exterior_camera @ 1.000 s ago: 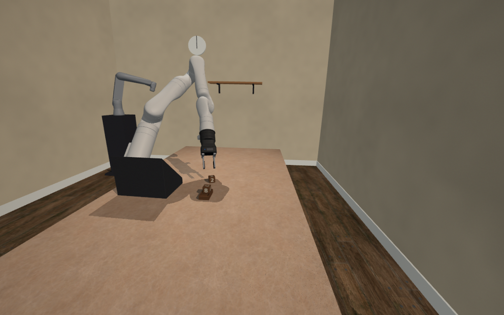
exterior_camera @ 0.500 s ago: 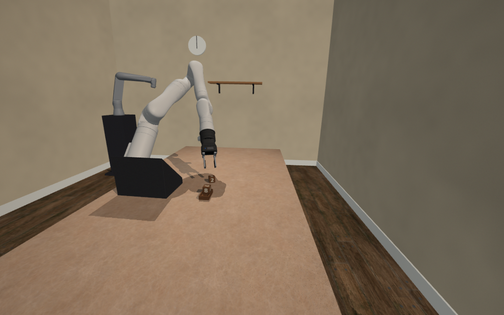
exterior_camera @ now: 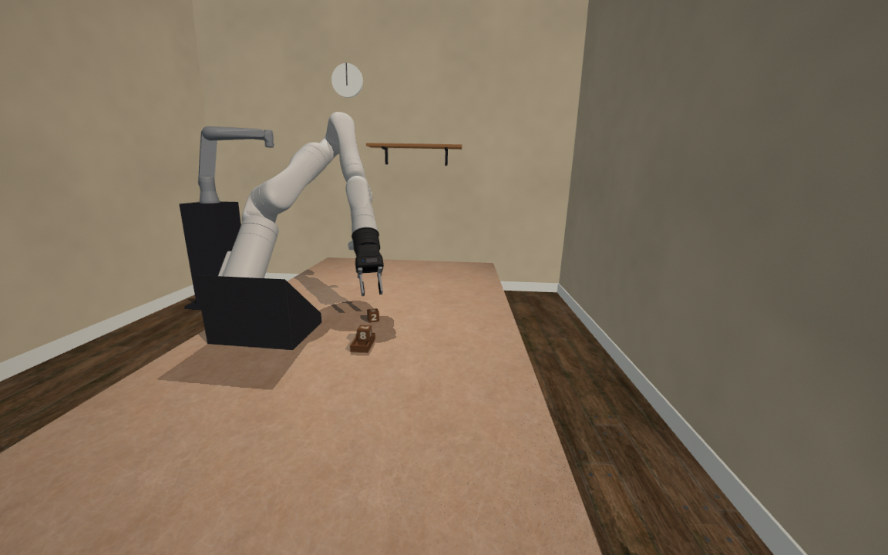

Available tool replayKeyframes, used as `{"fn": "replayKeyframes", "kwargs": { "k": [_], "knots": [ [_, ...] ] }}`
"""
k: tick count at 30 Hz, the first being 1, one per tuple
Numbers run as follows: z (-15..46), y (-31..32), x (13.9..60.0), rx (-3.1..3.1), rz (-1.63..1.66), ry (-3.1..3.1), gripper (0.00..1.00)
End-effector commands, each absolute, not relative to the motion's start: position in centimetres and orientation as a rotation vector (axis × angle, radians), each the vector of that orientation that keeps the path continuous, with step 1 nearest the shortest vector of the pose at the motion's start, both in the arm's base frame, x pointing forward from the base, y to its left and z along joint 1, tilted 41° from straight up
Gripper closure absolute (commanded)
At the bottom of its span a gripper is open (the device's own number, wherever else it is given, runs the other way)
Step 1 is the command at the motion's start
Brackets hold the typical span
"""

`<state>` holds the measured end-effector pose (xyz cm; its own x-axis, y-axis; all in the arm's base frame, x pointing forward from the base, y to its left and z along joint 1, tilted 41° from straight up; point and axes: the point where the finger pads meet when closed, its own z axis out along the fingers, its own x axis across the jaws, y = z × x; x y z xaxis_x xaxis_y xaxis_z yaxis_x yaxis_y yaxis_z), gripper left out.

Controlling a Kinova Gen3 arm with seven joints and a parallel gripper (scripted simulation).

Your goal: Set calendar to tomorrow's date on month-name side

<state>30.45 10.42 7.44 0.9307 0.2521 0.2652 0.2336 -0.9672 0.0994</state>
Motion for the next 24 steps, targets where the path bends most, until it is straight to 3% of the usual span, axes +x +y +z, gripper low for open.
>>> {"fn": "replayKeyframes", "kwargs": {
  "k": [1,24],
  "knots": [
    [7.52,11.10,30.25,3.016,0.435,0.413,0.13],
    [7.67,11.17,30.34,3.008,0.445,0.411,0.13]
  ]
}}
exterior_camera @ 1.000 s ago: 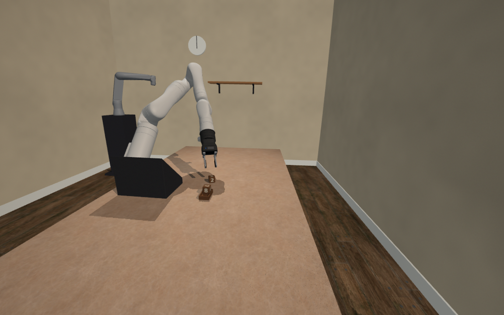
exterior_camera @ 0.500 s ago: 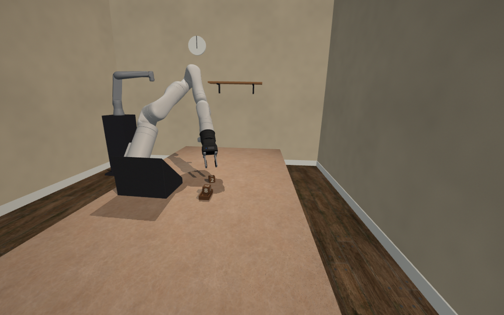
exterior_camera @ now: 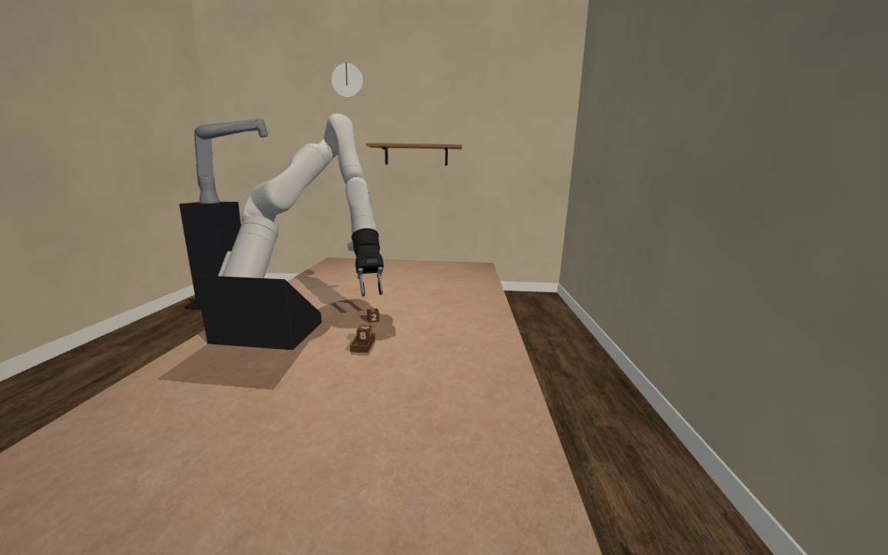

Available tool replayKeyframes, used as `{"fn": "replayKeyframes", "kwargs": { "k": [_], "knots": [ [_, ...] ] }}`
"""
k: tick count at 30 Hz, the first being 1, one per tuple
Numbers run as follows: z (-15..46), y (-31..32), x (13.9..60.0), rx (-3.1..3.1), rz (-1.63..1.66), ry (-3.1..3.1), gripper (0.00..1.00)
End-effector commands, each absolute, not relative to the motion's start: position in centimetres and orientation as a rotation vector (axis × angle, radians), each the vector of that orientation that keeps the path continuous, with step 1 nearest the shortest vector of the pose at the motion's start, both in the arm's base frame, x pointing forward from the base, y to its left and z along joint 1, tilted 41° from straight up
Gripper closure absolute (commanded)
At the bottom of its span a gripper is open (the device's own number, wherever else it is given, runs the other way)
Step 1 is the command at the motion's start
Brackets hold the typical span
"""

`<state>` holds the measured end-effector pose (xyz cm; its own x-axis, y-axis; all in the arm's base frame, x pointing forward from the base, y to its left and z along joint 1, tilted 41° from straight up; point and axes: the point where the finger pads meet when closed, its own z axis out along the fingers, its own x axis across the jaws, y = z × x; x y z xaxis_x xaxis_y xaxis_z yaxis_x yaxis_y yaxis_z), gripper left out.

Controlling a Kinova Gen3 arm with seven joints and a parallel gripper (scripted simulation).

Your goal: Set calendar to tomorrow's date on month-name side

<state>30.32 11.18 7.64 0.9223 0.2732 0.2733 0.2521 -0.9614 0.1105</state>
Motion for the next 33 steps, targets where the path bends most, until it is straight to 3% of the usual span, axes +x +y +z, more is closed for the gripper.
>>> {"fn": "replayKeyframes", "kwargs": {
  "k": [1,33],
  "knots": [
    [7.7,11.2,30.3,3.008,0.445,0.411,0.13],
    [6.3,12.3,30.4,3.008,0.445,0.411,0.13]
  ]
}}
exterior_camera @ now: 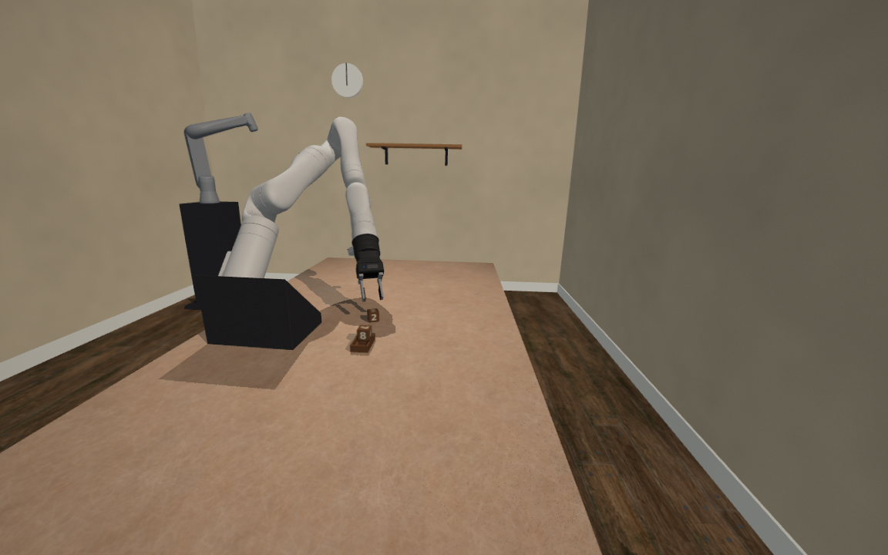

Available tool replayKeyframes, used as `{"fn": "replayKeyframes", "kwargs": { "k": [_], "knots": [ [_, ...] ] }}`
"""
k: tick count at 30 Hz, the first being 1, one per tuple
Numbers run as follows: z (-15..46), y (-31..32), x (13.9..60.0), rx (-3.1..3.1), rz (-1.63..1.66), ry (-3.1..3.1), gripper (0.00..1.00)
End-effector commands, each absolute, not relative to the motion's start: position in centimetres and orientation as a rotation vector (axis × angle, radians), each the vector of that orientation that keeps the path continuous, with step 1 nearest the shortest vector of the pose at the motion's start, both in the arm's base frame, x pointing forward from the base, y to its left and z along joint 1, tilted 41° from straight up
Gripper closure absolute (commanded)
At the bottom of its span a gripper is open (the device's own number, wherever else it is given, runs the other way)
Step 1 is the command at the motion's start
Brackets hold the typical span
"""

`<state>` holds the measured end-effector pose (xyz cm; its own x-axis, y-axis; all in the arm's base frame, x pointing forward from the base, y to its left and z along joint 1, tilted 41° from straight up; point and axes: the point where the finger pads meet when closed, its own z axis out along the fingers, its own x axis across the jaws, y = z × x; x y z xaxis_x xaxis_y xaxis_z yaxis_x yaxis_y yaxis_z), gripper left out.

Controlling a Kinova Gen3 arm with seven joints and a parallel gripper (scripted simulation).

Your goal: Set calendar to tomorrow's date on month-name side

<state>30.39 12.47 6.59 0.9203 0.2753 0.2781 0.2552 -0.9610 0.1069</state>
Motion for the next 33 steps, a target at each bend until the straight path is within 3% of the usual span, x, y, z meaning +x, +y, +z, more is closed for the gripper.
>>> {"fn": "replayKeyframes", "kwargs": {
  "k": [1,33],
  "knots": [
    [6.2,12.4,30.4,3.008,0.445,0.411,0.13],
    [2.7,15.5,30.5,3.008,0.445,0.411,0.13]
  ]
}}
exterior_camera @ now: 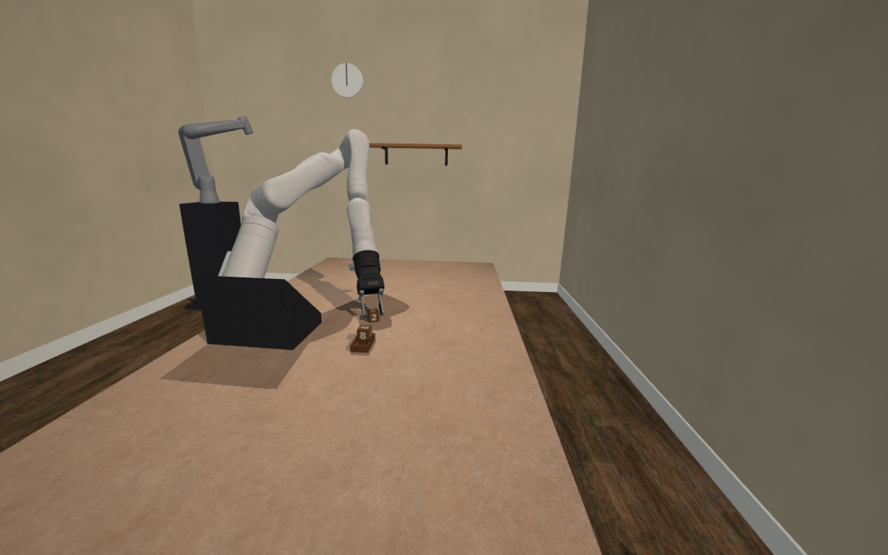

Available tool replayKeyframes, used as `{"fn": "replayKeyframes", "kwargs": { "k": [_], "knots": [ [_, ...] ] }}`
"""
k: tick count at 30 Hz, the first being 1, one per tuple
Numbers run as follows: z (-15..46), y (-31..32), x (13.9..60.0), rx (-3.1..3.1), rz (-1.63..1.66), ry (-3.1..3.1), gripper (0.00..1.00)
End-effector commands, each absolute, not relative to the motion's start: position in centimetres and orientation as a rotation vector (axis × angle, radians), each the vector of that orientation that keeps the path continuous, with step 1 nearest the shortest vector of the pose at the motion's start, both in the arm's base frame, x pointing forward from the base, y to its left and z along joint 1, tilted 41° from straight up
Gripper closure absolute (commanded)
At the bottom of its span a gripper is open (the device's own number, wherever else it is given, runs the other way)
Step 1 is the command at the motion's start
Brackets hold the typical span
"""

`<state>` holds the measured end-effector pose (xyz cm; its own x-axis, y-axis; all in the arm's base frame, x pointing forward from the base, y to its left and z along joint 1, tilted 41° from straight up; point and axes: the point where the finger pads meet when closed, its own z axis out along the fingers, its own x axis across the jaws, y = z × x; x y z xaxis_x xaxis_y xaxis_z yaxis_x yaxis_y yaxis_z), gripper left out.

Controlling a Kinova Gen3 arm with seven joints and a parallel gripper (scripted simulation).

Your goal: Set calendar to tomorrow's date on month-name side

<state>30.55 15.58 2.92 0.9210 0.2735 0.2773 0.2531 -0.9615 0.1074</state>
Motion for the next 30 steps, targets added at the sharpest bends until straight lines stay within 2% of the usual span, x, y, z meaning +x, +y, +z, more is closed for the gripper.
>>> {"fn": "replayKeyframes", "kwargs": {
  "k": [1,30],
  "knots": [
    [2.65,15.54,30.54,3.008,0.445,0.411,0.13],
    [2.39,15.77,30.54,3.008,0.445,0.411,0.13]
  ]
}}
